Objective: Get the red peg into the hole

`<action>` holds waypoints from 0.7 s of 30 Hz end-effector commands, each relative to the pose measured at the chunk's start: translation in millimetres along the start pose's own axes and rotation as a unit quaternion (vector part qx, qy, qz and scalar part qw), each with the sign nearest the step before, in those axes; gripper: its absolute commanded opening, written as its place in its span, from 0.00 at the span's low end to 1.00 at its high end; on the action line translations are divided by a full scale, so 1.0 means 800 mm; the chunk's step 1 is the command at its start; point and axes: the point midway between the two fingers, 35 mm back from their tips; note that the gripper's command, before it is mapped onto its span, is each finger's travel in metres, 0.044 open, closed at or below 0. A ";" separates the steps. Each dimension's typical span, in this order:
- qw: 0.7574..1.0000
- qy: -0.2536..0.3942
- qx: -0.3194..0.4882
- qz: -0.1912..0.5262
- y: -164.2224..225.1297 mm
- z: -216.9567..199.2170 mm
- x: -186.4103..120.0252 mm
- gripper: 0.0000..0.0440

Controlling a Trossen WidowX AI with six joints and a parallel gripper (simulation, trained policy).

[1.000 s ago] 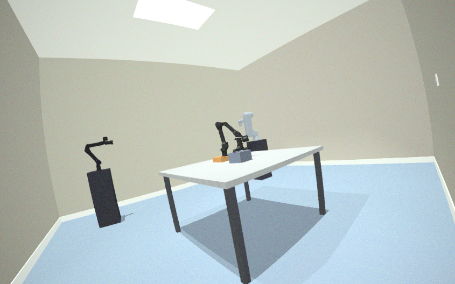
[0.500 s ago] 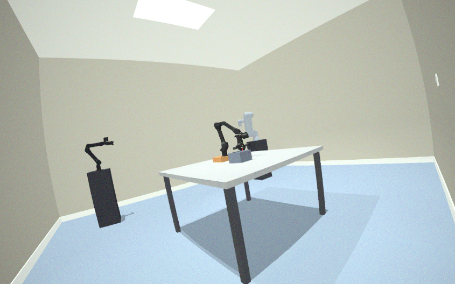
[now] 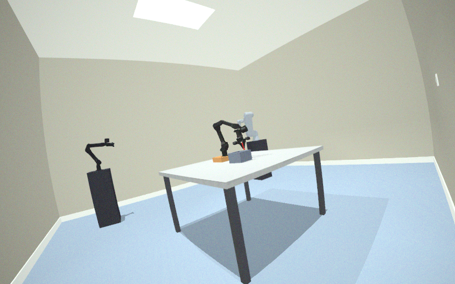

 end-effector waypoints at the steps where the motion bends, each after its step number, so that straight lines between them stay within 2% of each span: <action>1: 1.000 -0.005 -0.001 -0.020 -0.026 0.007 -0.013 0.00; 21: 0.996 0.003 0.048 -0.070 -0.135 0.004 -0.010 0.00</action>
Point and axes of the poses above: the point midway between the two fingers, 35 mm back from their tips, its own x axis out along the fingers, its own z axis across the jaws, y = z × x, and after that the axes turned 4 degrees about -x, right-handed
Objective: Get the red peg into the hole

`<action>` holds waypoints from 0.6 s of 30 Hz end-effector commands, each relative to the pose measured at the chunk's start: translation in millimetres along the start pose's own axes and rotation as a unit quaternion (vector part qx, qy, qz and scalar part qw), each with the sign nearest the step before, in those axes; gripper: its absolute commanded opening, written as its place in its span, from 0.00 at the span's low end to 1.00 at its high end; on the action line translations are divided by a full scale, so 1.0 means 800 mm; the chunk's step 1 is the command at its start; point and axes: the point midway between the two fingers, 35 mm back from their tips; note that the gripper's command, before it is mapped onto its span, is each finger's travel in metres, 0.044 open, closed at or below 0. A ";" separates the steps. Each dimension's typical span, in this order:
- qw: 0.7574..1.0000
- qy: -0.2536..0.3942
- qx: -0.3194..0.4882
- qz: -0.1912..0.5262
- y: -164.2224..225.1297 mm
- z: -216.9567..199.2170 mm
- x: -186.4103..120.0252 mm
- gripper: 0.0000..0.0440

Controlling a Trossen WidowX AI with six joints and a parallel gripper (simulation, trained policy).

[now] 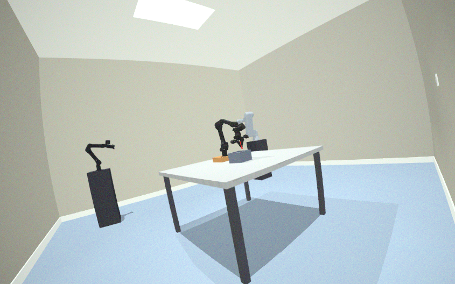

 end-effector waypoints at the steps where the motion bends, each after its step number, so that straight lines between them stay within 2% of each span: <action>1: 1.000 0.001 0.010 -0.012 -0.023 0.001 0.005 0.00; 18: 0.999 0.013 0.050 -0.017 -0.083 -0.008 0.044 0.01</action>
Point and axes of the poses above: the point midway between the two fingers, 35 mm back from their tips, its own x axis out along the fingers, its own z axis across the jaws, y = z × x, and after that the axes turned 4 degrees about -x, right-handed
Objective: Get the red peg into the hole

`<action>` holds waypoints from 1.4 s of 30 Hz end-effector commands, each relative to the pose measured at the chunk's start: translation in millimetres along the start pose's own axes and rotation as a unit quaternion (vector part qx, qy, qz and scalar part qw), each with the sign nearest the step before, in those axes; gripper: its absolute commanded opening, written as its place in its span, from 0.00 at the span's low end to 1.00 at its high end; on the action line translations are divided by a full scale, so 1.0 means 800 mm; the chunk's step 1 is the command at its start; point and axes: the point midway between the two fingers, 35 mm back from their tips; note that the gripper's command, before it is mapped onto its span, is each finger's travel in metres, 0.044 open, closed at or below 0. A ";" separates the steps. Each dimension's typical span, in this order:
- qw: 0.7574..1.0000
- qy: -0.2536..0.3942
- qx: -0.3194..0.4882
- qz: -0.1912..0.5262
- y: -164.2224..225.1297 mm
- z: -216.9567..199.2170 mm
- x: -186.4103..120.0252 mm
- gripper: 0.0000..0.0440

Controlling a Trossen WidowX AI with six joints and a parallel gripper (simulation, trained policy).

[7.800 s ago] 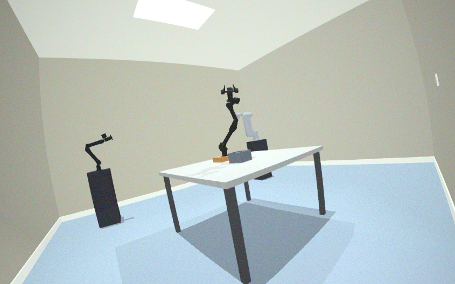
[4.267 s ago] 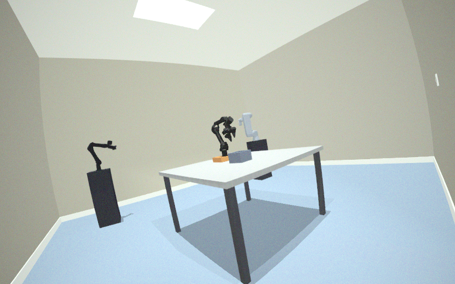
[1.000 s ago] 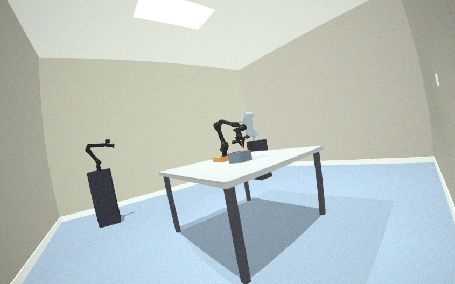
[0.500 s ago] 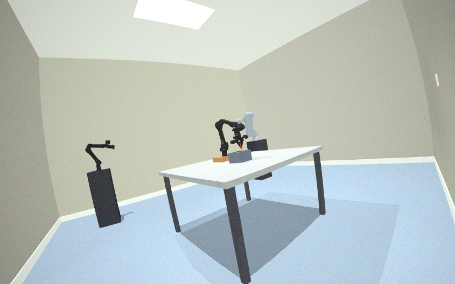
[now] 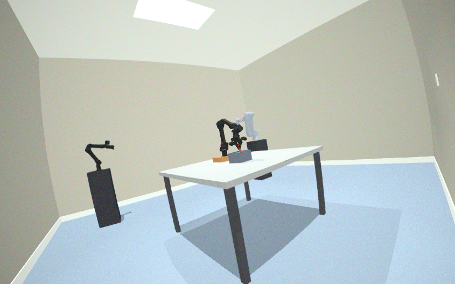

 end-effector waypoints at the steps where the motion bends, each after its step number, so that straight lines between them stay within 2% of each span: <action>1: 1.000 0.000 0.006 0.004 -0.012 0.002 0.009 0.02; 12: 0.999 0.022 0.007 0.028 -0.017 -0.005 0.047 0.02; 14: 0.999 0.028 0.004 0.031 -0.017 -0.006 0.055 0.07; 18: 0.999 0.037 -0.007 0.036 -0.020 -0.008 0.065 0.28; 20: 0.998 0.045 -0.015 0.040 -0.020 -0.011 0.069 0.35; 27: 0.997 0.057 -0.022 0.046 -0.028 -0.006 0.073 0.36; 29: 0.997 0.055 -0.024 0.045 -0.034 -0.001 0.074 0.40; 32: 0.997 0.051 -0.029 0.043 -0.042 0.006 0.078 0.51; 40: 0.998 0.046 -0.036 0.034 -0.070 0.020 0.083 0.96; 41: 0.998 0.043 -0.037 0.030 -0.075 0.024 0.084 1.00; 42: 0.998 0.039 -0.036 0.025 -0.079 0.026 0.083 1.00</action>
Point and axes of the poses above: the point midway between the two fingers, 35 mm back from their tips, its own x axis out along the fingers, its own z axis across the jaws, y = z × x, and after that the axes turned 4 degrees about -x, right-handed
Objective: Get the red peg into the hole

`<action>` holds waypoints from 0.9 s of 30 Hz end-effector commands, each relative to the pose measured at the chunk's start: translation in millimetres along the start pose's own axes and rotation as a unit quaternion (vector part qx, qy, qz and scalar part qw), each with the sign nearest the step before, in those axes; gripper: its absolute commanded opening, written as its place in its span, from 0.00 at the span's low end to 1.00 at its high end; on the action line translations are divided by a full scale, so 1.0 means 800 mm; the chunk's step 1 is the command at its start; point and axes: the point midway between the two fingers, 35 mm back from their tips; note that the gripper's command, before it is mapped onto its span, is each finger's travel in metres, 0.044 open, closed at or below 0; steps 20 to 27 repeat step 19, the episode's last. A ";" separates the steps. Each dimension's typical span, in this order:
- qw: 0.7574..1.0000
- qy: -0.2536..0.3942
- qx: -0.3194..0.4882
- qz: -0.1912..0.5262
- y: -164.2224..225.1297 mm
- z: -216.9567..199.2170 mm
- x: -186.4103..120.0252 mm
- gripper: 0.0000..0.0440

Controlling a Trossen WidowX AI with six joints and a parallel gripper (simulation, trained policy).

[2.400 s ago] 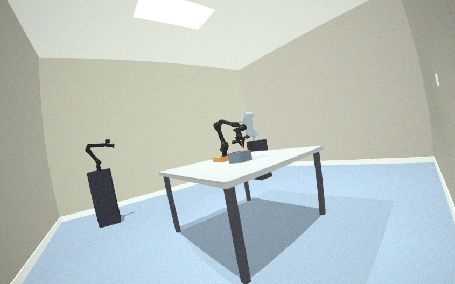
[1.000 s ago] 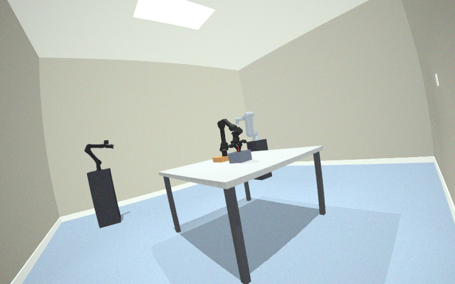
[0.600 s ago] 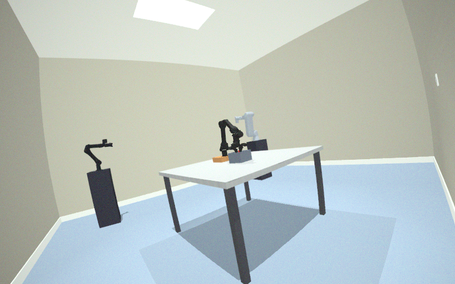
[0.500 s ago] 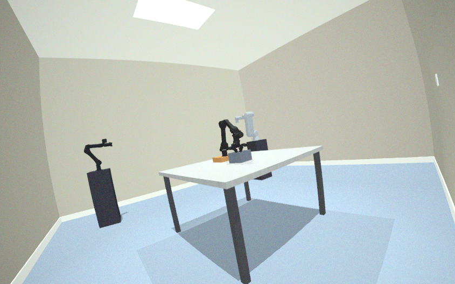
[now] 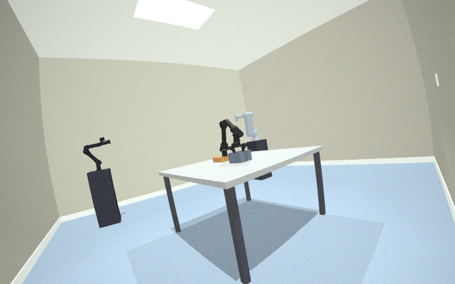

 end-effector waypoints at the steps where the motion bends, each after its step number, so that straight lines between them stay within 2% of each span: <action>1: 0.999 -0.024 0.003 -0.027 -0.029 0.018 -0.003 1.00; 12: 0.996 -0.044 0.014 -0.071 -0.076 0.030 -0.019 1.00; 27: 0.996 -0.048 0.016 -0.076 -0.080 0.032 -0.020 1.00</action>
Point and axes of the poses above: the point midway between the two fingers, 35 mm back from their tips, its own x axis out along the fingers, its own z axis across the jaws, y = z × x, and after that the axes turned 4 degrees about -x, right-handed
